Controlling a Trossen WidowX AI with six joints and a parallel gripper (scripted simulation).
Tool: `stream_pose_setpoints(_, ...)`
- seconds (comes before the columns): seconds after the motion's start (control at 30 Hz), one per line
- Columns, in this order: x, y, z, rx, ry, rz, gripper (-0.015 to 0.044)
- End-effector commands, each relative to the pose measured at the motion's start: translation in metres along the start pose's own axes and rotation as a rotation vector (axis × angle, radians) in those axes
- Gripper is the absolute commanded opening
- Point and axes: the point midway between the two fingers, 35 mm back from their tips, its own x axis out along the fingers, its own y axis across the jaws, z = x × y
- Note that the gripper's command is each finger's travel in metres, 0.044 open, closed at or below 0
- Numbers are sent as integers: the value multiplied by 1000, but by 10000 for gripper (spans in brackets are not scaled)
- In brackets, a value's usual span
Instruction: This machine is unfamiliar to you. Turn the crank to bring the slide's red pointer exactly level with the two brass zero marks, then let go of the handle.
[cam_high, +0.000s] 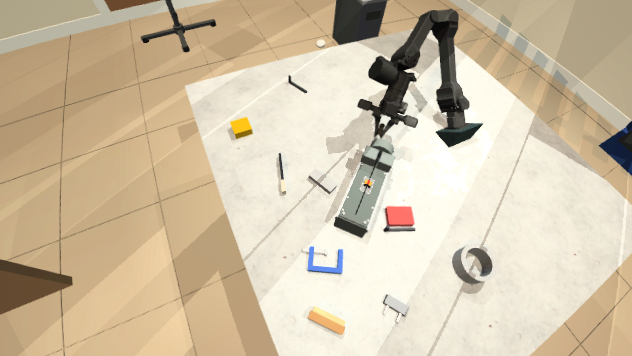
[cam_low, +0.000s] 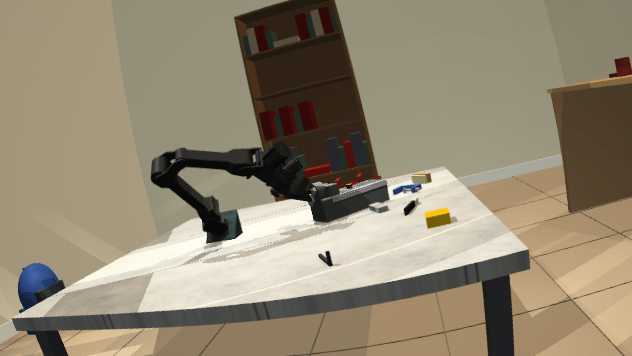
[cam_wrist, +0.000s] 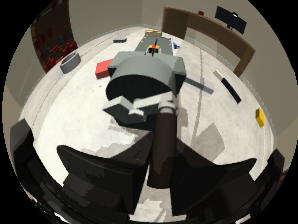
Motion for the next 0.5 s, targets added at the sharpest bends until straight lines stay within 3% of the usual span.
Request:
stream_pose_setpoints(0.0, 1, -1, -1, -1, 2, -4, 0)
stream_pose_setpoints(0.47, 0, 0, 0, 2, 1, -1, 0)
